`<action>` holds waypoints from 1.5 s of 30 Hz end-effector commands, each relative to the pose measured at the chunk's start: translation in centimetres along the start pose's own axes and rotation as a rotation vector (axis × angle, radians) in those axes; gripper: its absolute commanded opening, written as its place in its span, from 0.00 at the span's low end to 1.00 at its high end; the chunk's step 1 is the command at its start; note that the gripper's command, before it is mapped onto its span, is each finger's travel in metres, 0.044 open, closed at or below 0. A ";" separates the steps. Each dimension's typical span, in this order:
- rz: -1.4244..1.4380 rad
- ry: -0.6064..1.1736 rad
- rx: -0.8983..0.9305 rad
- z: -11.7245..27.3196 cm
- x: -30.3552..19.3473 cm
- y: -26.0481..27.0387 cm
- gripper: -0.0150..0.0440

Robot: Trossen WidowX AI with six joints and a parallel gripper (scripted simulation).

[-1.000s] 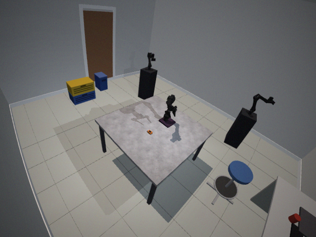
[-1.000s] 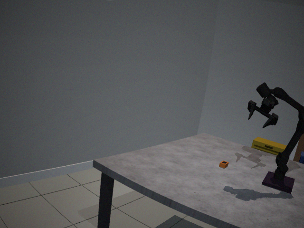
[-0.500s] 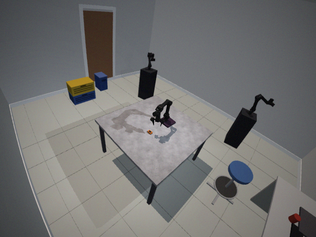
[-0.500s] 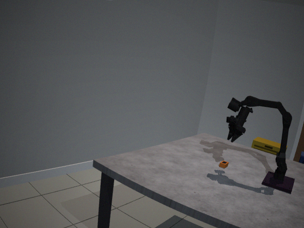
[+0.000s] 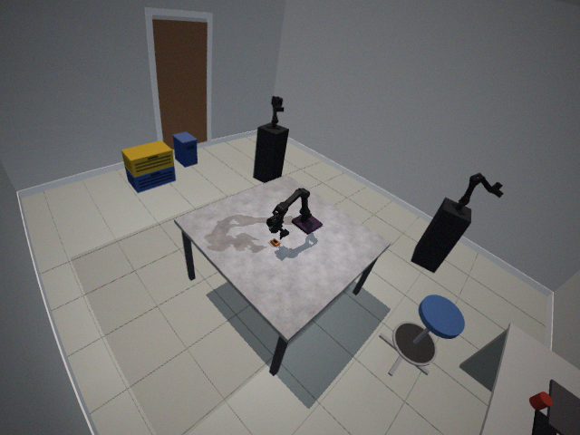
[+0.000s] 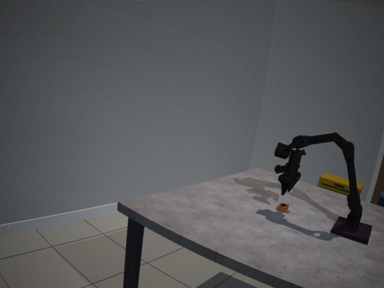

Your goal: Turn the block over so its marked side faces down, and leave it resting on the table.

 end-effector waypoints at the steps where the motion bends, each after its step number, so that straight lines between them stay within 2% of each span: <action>1: -0.011 0.013 -0.014 -2.6 -0.3 -0.2 1.00; 34: -0.011 0.014 -0.014 -7.5 -0.4 -0.4 1.00; 39: -0.011 0.014 -0.014 -7.5 -0.4 -0.4 0.78; 45: -0.011 0.014 -0.014 -7.5 -0.4 -0.4 0.71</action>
Point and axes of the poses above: the point midway between the two fingers, 35 mm back from their tips, its own z axis back along the fingers, its own y axis across the jaws, x = y × z, the point moved 3 cm from there along z, back along the fingers, and after that the axes turned 15 degrees about -z, right-handed, at the moved point
